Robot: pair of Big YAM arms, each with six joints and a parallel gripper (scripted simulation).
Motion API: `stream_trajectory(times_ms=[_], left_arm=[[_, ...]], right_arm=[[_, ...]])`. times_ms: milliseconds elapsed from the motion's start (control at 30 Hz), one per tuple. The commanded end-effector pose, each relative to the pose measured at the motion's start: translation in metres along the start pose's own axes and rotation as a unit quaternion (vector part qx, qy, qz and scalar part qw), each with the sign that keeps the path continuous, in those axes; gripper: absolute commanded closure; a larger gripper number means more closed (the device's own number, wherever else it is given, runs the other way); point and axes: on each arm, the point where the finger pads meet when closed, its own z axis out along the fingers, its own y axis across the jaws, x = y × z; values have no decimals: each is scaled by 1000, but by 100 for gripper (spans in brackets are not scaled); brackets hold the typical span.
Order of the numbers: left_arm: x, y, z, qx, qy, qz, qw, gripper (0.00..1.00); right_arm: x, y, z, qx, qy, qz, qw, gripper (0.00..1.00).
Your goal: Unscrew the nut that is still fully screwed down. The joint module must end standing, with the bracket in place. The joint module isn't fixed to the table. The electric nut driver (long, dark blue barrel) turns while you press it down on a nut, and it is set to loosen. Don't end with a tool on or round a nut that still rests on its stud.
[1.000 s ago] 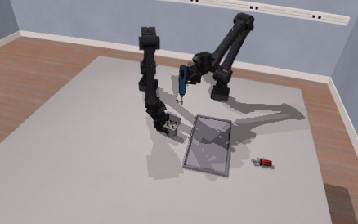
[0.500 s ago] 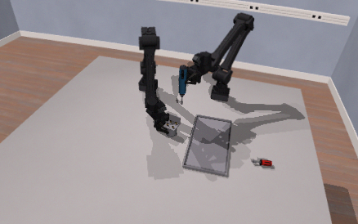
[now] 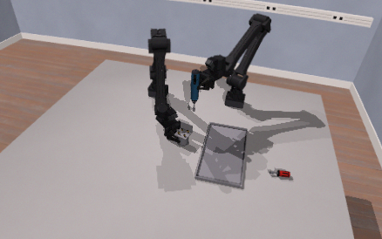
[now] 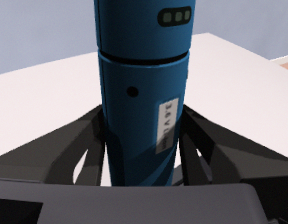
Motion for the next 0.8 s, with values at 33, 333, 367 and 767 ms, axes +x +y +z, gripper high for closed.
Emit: stream_trajectory(times_ms=[33, 333, 367, 767], left_arm=[[-71, 5, 17, -4, -75, -5, 997, 58], [-69, 5, 18, -4, -74, -5, 997, 58], [-70, 5, 18, -4, -74, -5, 997, 58], [-72, 5, 17, -4, -76, -5, 997, 58]], right_arm=[[-5, -3, 3, 1, -6, -2, 1000, 41], [-5, -3, 3, 1, -6, -2, 1000, 41], [-5, -3, 3, 1, -6, -2, 1000, 41], [-5, -3, 3, 1, -6, -2, 1000, 41]])
